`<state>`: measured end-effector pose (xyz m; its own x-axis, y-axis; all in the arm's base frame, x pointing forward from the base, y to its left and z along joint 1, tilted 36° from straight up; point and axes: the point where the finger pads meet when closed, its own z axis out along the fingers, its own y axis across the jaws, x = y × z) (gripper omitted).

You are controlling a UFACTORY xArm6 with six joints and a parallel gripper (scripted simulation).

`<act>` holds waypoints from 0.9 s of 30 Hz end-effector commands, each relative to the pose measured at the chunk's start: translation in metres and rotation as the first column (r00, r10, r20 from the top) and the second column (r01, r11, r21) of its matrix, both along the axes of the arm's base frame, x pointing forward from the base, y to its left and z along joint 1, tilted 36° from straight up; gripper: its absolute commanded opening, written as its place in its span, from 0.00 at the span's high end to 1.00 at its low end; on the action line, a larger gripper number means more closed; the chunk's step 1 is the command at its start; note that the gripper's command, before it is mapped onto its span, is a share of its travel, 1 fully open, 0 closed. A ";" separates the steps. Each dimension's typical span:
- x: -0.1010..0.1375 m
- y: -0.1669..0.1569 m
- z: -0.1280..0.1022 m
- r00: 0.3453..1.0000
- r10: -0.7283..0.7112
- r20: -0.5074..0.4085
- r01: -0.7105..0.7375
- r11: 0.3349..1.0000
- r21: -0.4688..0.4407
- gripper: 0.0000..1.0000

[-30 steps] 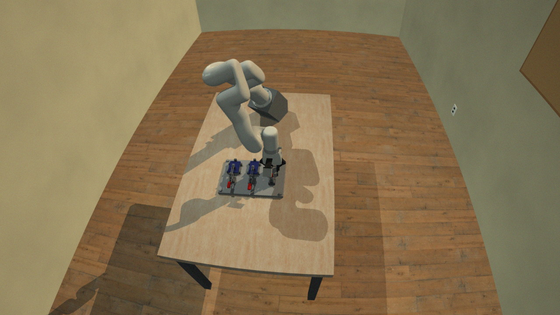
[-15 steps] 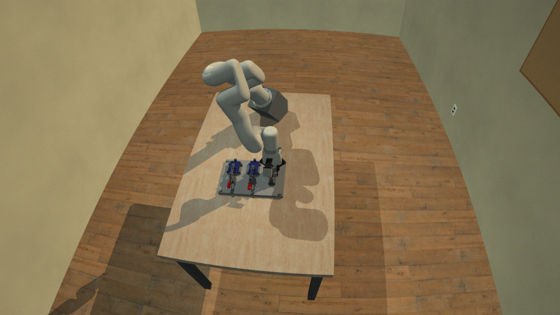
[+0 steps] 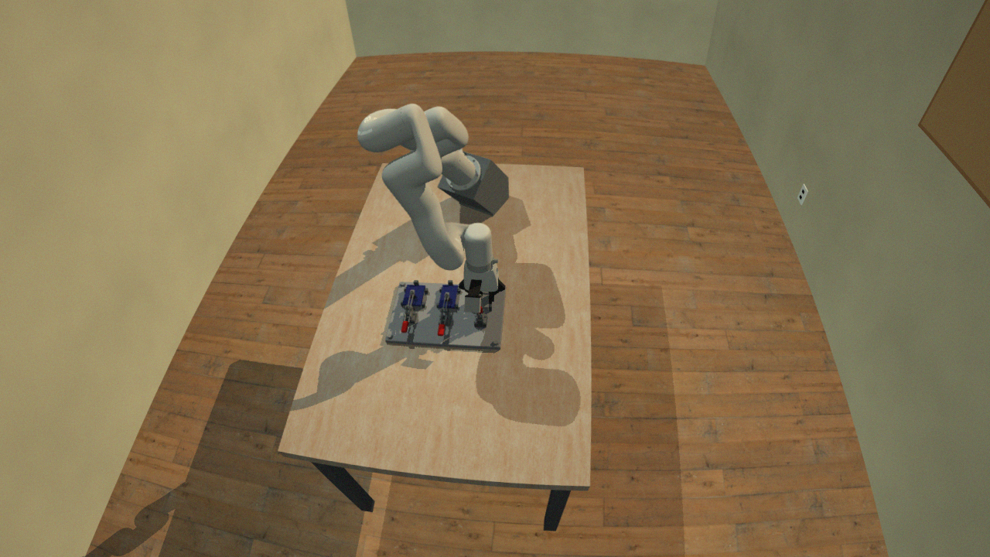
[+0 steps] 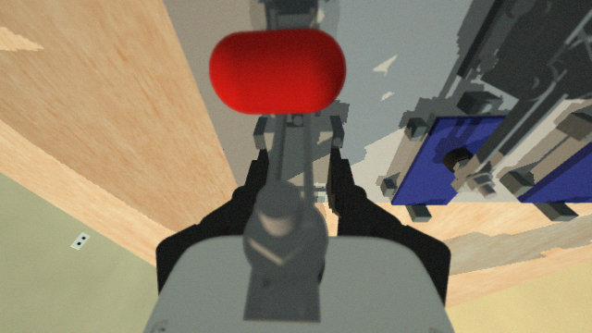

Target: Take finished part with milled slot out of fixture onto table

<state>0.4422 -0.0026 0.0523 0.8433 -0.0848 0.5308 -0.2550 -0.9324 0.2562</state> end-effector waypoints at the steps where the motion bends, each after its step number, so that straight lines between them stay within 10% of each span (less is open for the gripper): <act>1: 0.000 0.001 0.001 1.000 0.001 0.002 -0.001 1.000 0.001 1.00; 27: -0.010 0.008 0.019 1.000 0.001 0.002 -0.001 1.000 0.001 1.00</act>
<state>0.4336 0.0038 0.0671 0.8430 -0.0847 0.5312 -0.2549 -0.9325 0.2559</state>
